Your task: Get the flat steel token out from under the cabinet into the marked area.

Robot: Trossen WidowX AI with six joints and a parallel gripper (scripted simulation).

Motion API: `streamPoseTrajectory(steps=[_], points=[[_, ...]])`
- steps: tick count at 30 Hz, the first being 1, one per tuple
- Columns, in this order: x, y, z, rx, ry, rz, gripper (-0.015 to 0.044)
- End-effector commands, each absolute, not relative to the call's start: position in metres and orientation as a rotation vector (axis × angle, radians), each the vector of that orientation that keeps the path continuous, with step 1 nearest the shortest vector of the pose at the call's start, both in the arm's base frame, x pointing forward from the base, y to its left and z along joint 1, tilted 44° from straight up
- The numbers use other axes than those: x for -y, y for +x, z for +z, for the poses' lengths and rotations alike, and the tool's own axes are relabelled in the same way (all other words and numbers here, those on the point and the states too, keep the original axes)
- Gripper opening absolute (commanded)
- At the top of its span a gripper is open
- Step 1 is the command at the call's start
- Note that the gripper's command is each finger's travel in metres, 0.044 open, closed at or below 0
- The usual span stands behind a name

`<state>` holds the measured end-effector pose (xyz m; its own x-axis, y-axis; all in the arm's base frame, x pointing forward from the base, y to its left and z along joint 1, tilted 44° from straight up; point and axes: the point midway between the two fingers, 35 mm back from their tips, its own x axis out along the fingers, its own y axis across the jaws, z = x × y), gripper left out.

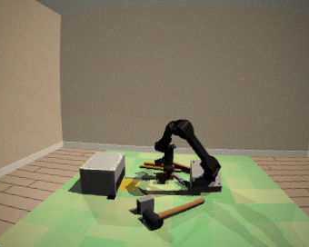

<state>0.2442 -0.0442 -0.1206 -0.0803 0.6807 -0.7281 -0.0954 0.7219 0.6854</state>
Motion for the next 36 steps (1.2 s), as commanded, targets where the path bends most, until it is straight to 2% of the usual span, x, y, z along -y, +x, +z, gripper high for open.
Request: streamPoseTrajectory(steps=[1, 3, 6, 23, 27, 36], points=[[0.0442, 0.2442, -0.1206, -1.527, 0.498, 0.689, 0.02], [0.0442, 0.2443, -0.1205, -1.526, 0.498, 0.689, 0.02], [0.0442, 0.2443, -0.1206, -1.525, 0.494, 0.684, 0.027], [0.0414, 0.2403, -0.1234, -1.526, 0.496, 0.683, 0.027], [0.0437, 0.2445, -0.1222, -1.518, 0.485, 0.687, 0.0165], [0.0437, 0.2445, -0.1222, -1.518, 0.485, 0.687, 0.0105]])
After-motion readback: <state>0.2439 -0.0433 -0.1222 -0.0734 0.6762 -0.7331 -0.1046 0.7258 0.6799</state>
